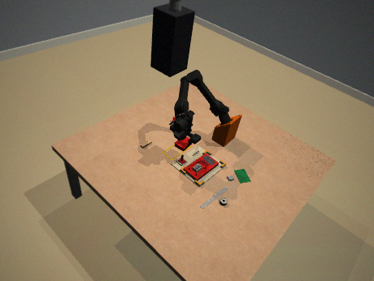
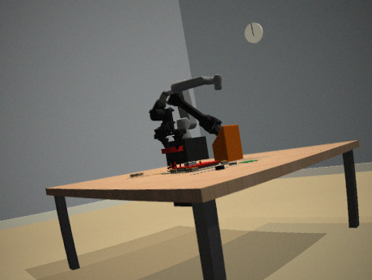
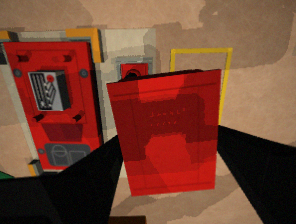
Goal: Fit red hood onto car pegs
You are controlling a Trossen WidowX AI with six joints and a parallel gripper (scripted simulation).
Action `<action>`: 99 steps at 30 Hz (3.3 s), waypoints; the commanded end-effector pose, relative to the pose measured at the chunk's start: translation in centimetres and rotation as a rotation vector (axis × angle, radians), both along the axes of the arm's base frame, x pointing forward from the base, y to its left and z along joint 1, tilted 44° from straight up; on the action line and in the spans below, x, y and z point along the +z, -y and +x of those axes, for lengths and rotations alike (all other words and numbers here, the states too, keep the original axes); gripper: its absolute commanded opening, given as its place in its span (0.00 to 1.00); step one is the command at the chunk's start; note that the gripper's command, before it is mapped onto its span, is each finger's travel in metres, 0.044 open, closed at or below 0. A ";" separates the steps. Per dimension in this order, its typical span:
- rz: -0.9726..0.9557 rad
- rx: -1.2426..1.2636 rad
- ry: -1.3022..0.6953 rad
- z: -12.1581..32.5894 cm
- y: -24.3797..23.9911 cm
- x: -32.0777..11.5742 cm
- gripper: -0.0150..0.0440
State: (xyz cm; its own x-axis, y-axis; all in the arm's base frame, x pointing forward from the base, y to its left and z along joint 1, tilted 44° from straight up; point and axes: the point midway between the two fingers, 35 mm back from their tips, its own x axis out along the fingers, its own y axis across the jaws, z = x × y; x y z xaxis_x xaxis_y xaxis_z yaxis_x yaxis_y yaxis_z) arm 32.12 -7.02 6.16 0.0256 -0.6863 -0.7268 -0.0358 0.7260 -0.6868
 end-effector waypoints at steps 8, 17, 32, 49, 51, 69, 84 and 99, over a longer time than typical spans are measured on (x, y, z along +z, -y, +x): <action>0.006 -0.027 0.015 1.3 -2.5 -2.4 0.25; 0.007 -0.044 0.034 2.2 -4.7 -4.4 0.25; 0.000 -0.078 0.068 3.0 -8.2 -7.8 0.25; -0.010 -0.104 0.093 3.3 -9.3 -10.6 0.25; -0.010 -0.104 0.093 3.4 -8.7 -11.3 0.25; -0.012 -0.104 0.094 3.4 -6.9 -13.6 0.25; -0.012 -0.104 0.094 3.4 -6.9 -13.6 0.25; -0.012 -0.104 0.094 3.4 -6.6 -13.9 0.25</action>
State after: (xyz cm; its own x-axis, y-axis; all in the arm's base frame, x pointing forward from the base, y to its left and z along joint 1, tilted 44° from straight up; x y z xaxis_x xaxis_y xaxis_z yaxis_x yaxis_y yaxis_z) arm 35.57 -0.23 -7.49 0.0244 -0.6938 -0.7197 0.1107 0.7174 -0.6878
